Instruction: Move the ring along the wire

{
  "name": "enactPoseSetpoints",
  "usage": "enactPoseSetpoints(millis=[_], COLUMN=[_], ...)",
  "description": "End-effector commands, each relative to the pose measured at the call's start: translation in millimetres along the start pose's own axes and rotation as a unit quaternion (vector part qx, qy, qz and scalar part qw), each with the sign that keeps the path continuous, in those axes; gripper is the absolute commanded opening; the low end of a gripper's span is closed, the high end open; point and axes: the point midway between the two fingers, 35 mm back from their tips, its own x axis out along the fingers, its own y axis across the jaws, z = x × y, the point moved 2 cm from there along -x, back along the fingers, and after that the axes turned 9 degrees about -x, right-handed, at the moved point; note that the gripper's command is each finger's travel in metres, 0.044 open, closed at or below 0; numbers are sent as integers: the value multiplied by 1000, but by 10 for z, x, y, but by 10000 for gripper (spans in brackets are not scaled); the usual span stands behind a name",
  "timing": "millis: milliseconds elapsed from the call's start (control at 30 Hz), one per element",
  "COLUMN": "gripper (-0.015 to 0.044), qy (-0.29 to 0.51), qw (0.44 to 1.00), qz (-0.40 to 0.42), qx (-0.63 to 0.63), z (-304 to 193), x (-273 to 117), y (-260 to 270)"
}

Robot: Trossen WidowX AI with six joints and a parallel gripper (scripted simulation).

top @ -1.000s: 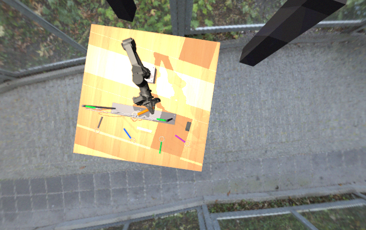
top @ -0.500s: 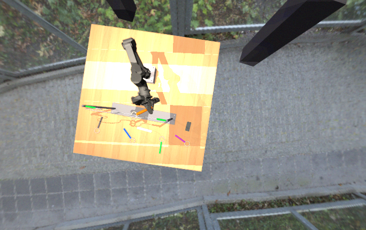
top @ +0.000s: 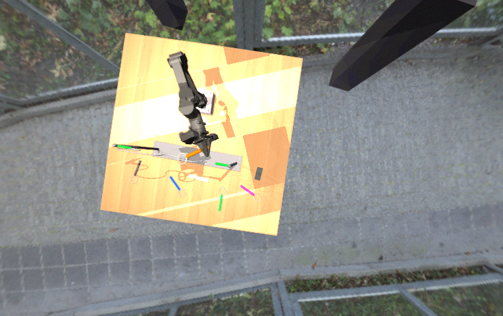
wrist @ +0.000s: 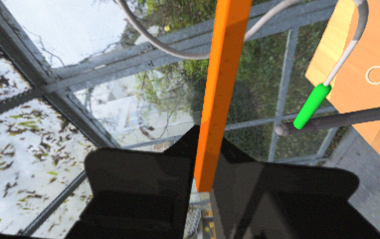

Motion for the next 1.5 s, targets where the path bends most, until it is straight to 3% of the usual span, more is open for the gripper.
enactPoseSetpoints(millis=[0,1467], gripper=[-150,-150], qy=[2,-8], qw=[1000,948], qz=[-3,-151], qx=[-17,-279], z=[-17,24], x=[-4,-9], y=[43,-309])
